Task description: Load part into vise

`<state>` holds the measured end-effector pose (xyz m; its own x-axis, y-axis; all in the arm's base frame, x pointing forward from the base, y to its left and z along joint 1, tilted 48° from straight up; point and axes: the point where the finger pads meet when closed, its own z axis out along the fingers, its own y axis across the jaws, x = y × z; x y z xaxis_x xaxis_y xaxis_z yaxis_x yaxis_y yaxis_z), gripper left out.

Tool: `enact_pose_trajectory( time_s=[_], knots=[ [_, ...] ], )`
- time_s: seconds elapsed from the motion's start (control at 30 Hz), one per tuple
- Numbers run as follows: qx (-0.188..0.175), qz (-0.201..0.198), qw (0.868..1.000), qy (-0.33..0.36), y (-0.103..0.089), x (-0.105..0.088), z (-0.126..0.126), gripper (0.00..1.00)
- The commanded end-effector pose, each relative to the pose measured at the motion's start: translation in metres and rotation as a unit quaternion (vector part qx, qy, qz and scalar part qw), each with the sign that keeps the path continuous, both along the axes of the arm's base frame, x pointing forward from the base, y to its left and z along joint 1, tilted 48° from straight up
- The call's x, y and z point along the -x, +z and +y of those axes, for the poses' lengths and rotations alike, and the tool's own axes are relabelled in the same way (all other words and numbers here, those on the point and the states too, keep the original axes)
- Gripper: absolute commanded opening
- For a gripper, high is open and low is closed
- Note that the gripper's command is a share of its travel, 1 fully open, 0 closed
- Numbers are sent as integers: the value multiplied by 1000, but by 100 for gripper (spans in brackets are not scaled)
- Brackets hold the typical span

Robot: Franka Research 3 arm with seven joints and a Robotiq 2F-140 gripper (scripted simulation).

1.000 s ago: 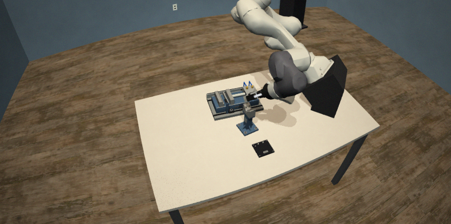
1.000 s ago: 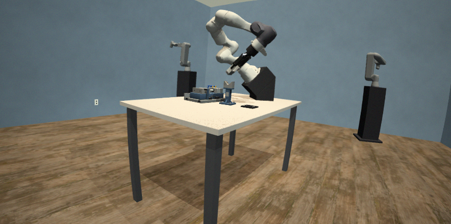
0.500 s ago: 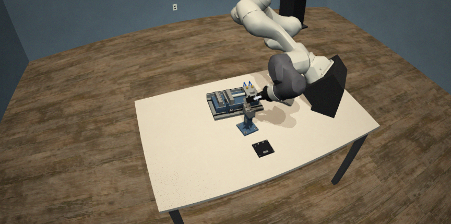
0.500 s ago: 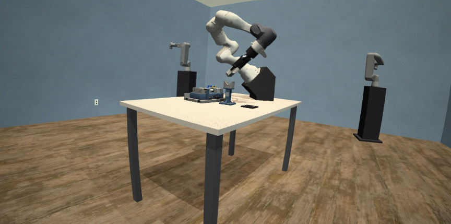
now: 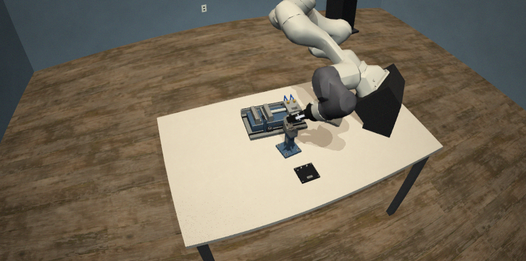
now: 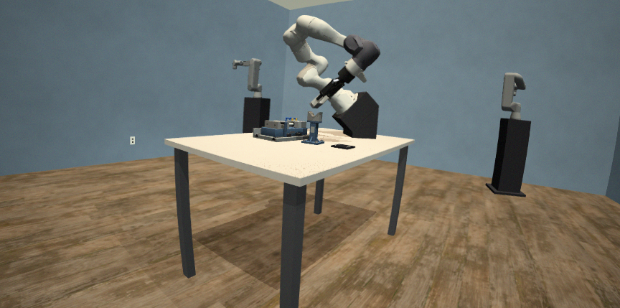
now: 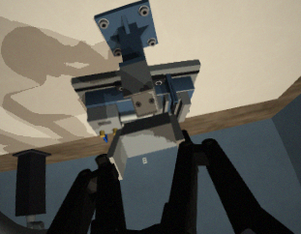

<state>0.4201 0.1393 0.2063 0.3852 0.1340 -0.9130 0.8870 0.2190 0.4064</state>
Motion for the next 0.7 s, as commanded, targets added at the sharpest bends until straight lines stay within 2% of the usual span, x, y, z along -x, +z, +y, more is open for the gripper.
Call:
enact_pose_trajectory(
  time_s=[0.0, 0.67],
  knots=[
    [-2, -4, 1000, 2, -4, -4, -3, 0],
    [-2, -4, 1000, 2, -16, -12, -13, 0]
  ],
)
